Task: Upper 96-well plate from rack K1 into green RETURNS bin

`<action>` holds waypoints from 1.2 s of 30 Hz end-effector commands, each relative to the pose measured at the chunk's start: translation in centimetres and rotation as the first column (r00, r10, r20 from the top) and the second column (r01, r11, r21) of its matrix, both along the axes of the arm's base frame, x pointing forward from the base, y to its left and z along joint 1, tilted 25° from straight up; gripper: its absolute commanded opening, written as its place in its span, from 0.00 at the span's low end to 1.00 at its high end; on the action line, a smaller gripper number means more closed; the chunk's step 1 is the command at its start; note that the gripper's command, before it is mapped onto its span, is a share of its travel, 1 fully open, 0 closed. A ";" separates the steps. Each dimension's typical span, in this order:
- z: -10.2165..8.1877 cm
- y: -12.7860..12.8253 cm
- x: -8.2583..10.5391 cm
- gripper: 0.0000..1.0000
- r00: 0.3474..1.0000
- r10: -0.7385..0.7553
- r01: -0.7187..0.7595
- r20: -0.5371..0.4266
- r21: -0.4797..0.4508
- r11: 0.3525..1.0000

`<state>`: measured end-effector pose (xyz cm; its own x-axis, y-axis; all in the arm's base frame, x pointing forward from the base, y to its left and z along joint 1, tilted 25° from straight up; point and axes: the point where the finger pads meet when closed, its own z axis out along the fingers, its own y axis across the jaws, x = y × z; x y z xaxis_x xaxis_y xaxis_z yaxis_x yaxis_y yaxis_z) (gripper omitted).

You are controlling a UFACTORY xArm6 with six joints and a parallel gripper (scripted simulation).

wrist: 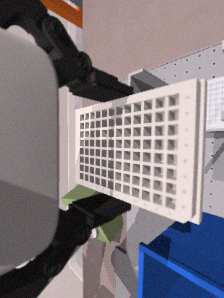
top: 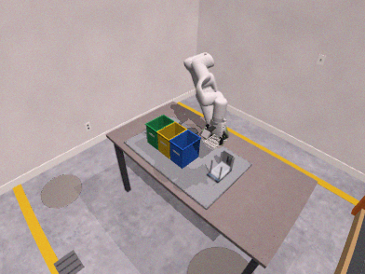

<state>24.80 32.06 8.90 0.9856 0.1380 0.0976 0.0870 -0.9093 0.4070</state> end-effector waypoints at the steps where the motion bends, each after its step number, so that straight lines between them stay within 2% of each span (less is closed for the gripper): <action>1: 0.6 -0.8 0.3 0.00 1.000 0.001 -0.001 0.002 0.004 1.000; 36: 4.5 -10.0 2.8 0.00 1.000 0.001 -0.001 0.002 0.004 1.000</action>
<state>27.34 22.55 13.03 0.9856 0.1379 0.0978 0.0869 -0.9093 0.4069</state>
